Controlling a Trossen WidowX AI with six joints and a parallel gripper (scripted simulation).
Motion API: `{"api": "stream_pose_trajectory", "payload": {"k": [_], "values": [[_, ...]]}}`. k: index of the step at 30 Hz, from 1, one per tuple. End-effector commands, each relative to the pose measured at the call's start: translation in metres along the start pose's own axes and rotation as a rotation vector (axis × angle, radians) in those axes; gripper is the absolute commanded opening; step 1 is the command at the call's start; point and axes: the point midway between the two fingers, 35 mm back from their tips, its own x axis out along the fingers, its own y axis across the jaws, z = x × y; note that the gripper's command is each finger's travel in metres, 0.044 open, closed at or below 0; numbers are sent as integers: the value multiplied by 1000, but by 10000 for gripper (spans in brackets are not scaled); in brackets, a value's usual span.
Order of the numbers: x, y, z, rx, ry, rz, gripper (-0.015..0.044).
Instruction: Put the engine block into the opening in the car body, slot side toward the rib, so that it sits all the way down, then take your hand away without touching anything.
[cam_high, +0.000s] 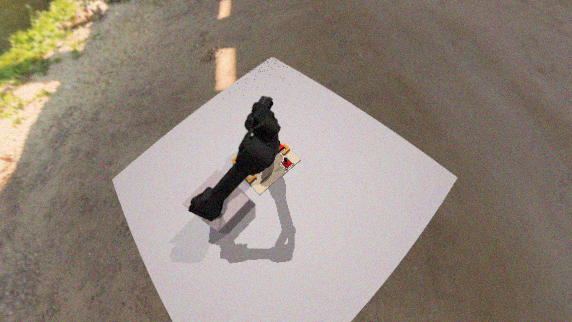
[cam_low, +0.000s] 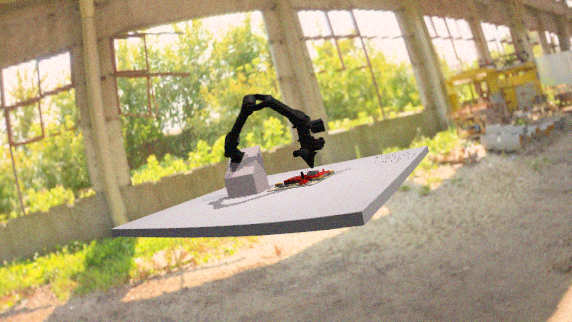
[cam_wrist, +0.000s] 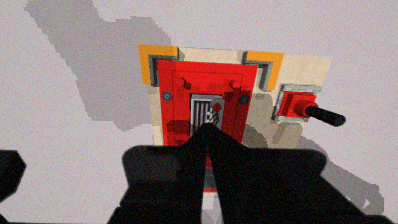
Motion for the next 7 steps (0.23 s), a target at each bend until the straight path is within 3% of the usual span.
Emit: {"api": "stream_pose_trajectory", "payload": {"k": [1, 4, 7], "values": [[0, -1, 0, 5, 4, 1, 0], [0, -1, 0, 5, 4, 1, 0], [0, -1, 0, 5, 4, 1, 79]]}}
